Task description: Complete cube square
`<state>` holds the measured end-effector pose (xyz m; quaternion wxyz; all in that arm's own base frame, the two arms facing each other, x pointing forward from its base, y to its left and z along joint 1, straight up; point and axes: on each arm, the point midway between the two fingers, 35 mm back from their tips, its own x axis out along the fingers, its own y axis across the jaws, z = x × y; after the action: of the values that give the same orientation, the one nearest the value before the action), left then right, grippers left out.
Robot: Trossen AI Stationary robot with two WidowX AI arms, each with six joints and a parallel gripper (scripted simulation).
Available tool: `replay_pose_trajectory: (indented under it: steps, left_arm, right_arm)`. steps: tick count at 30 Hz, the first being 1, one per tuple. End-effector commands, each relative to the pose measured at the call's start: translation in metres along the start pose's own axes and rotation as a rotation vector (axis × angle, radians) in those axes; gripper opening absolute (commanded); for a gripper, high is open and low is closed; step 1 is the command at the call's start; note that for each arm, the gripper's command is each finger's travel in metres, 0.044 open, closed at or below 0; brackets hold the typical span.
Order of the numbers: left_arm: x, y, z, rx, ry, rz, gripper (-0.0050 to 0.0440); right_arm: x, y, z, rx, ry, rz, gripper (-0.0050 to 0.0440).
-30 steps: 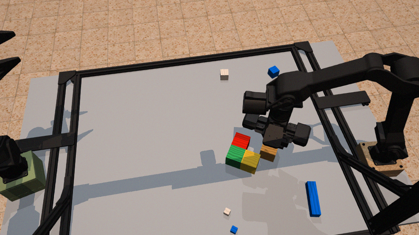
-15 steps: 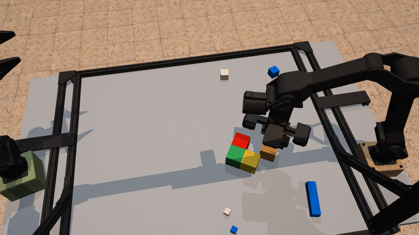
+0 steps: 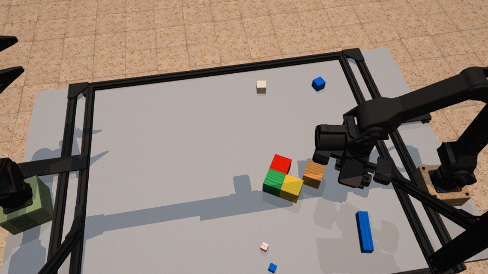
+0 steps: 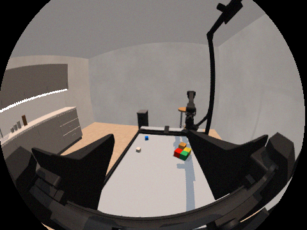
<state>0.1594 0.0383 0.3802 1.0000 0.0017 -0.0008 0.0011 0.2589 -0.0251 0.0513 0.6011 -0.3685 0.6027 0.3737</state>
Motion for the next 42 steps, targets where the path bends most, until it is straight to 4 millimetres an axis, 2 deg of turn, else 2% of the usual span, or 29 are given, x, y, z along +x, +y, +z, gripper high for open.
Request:
replay_pose_trajectory:
  steps: [1,4,9,13,42]
  left_arm:
    - [0.0,-0.001,0.0,-0.004,0.0,-0.002,0.04]
    - [0.0,-0.001,0.0,-0.004,0.0,-0.002,0.04]
    - [0.0,-0.001,0.0,-0.004,0.0,-0.002,0.04]
    - [0.0,-0.001,0.0,-0.004,0.0,-0.002,0.04]
    - [0.0,-0.001,0.0,-0.004,0.0,-0.002,0.04]
  right_arm:
    - [0.001,0.005,-0.001,0.005,0.002,-0.007,0.0]
    - [0.007,0.005,-0.001,0.005,0.002,-0.007,0.0]
    - [0.046,0.005,-0.001,0.005,0.002,-0.007,0.0]
    - [0.051,0.005,-0.001,0.005,0.002,-0.007,0.0]
    - [0.051,-0.004,-0.001,0.005,0.002,-0.007,0.0]
